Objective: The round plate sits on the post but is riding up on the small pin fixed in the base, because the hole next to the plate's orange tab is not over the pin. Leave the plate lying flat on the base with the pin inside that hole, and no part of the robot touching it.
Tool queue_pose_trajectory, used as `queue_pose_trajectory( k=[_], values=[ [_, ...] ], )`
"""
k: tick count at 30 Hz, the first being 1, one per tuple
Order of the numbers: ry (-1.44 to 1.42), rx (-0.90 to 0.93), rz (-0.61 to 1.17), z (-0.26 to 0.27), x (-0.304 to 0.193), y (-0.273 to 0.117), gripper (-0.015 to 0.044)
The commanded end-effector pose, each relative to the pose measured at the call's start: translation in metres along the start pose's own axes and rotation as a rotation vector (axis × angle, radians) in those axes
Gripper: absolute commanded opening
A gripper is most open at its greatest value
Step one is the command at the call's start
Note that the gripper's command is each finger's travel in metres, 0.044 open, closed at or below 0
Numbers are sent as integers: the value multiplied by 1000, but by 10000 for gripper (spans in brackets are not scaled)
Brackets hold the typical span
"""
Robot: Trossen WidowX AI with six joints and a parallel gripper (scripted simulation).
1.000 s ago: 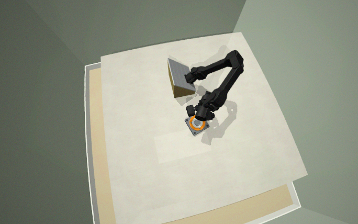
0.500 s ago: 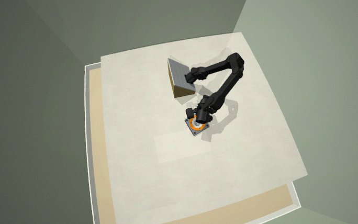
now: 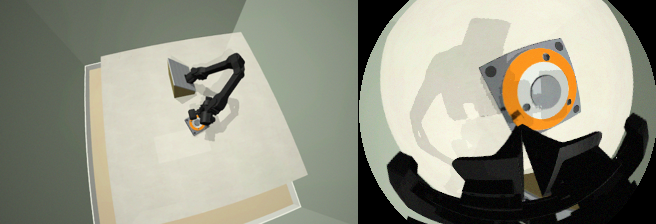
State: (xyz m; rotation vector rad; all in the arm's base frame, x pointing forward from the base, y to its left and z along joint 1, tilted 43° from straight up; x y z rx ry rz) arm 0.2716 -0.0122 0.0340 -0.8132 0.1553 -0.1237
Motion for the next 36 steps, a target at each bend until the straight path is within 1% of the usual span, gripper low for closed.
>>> queue_pose_trajectory(
  k=[1,15,25,26,27,36],
  values=[
    [-5,4,-6,4,4,-1,0],
    [-5,4,-6,11,12,-1,0],
    [-5,2,-6,10,9,-49,0],
    [-5,2,-6,10,9,-49,0],
    [2,7,-5,9,9,-40,0],
    [2,7,-5,9,9,-40,0]
  ],
)
Point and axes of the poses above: the point midway between the two fingers, 35 mm back from their tips, its own y axis out along the fingers, its own z axis across the jaws, x = y × z, the point moved 2 cm from there along -y, back along the fingers, and after that the axes turned 9 degrees about y, right-handed, at the moved point
